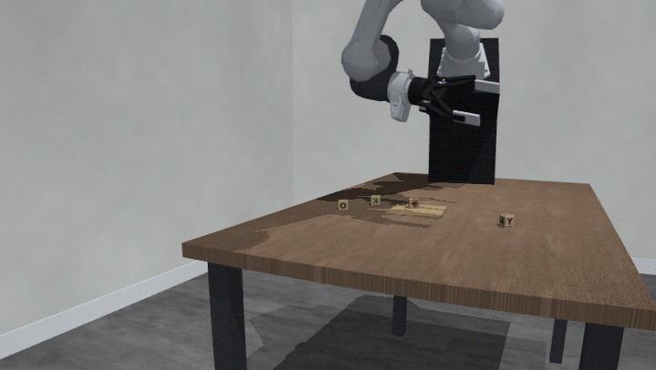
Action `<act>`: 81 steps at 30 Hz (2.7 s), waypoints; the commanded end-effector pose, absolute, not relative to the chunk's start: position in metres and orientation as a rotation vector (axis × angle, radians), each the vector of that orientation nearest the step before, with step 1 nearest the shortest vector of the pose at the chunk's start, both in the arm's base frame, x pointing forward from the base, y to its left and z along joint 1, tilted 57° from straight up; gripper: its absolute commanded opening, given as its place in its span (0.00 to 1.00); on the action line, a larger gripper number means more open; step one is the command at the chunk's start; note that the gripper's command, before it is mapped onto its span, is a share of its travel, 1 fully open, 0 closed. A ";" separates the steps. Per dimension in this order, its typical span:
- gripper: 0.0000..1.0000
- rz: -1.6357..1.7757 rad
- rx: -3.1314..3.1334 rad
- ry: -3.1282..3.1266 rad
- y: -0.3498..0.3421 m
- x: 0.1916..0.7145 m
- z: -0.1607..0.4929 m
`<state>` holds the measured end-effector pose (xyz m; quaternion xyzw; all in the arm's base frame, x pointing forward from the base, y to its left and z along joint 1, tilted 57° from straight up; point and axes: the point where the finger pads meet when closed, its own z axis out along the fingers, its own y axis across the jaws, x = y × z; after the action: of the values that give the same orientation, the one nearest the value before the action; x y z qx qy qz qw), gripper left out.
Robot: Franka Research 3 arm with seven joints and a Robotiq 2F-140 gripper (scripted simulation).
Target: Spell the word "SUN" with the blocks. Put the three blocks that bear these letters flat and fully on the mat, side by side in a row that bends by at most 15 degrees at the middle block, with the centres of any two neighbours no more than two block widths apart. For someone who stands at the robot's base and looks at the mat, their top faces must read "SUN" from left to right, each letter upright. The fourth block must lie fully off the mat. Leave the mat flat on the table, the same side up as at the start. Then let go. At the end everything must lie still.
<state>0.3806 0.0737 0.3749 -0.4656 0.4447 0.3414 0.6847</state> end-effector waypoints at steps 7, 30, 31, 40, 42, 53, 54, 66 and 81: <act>1.00 0.765 -1.043 0.997 0.074 0.381 0.375; 1.00 0.645 -1.033 1.181 0.082 0.407 0.371; 1.00 0.636 -1.032 1.195 0.083 0.409 0.370; 1.00 0.547 -1.017 1.322 0.088 0.427 0.368; 1.00 0.526 -1.013 1.350 0.089 0.431 0.367; 1.00 0.408 -0.987 1.506 0.095 0.453 0.363; 1.00 0.396 -0.985 1.522 0.096 0.456 0.363; 1.00 0.265 -0.950 1.681 0.102 0.479 0.358; 1.00 0.095 -0.898 1.868 0.109 0.508 0.353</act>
<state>0.4991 0.1214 0.3530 -0.4239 0.7386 0.0440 0.5223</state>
